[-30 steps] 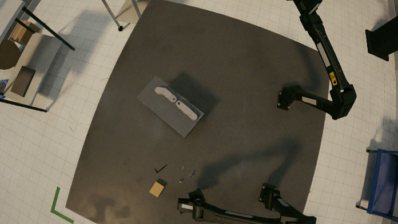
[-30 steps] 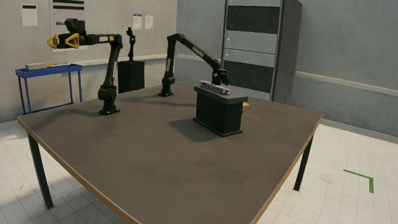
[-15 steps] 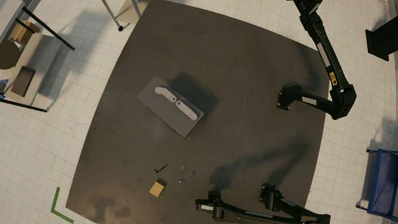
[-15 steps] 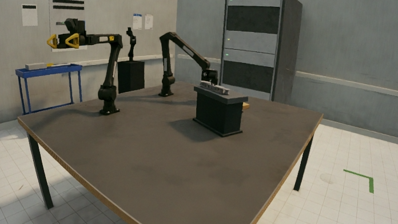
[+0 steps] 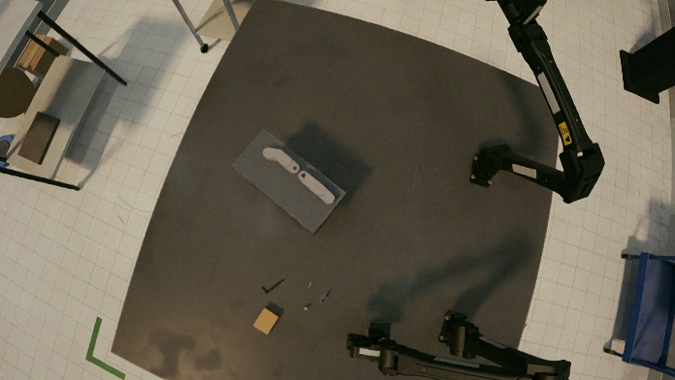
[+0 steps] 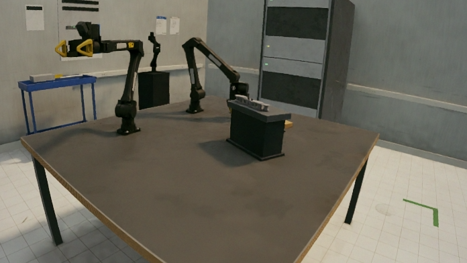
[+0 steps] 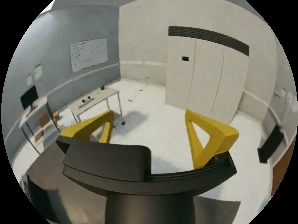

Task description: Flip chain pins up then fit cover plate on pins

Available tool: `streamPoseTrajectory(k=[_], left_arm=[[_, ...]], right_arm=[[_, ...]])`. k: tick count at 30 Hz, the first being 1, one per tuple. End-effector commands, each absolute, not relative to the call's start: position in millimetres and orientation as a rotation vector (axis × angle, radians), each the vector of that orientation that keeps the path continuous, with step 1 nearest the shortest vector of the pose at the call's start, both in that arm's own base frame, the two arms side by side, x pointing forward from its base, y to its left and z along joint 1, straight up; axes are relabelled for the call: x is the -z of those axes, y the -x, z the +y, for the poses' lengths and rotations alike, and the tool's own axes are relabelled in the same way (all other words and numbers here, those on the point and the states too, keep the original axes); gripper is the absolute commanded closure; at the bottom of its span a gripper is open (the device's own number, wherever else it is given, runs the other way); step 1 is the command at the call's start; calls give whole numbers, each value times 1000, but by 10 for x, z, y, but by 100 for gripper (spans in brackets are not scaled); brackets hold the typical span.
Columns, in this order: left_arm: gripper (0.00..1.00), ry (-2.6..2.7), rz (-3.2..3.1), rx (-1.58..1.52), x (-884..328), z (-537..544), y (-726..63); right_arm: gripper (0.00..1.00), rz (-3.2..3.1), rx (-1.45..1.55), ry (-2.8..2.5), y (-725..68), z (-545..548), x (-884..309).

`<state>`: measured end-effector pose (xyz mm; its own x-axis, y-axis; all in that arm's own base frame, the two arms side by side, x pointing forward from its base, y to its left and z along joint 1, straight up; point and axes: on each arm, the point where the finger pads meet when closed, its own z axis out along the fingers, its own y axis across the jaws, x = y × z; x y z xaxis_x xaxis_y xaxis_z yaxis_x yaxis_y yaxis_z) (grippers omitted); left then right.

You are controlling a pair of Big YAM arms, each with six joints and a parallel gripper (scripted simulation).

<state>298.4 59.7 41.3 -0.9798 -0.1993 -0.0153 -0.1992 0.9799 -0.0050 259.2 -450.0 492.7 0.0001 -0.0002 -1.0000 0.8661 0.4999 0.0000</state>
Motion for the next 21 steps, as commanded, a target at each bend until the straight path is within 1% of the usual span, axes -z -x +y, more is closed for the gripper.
streamPoseTrajectory(k=[1,21], left_arm=[[79,302,3103,9,-392,602,-2975],[79,313,3109,2,-288,581,-2976]], right_arm=[[0,1388,818,-793,-2617,-4437,-5066],[0,1388,818,-793,-2617,-4437,-5066]])
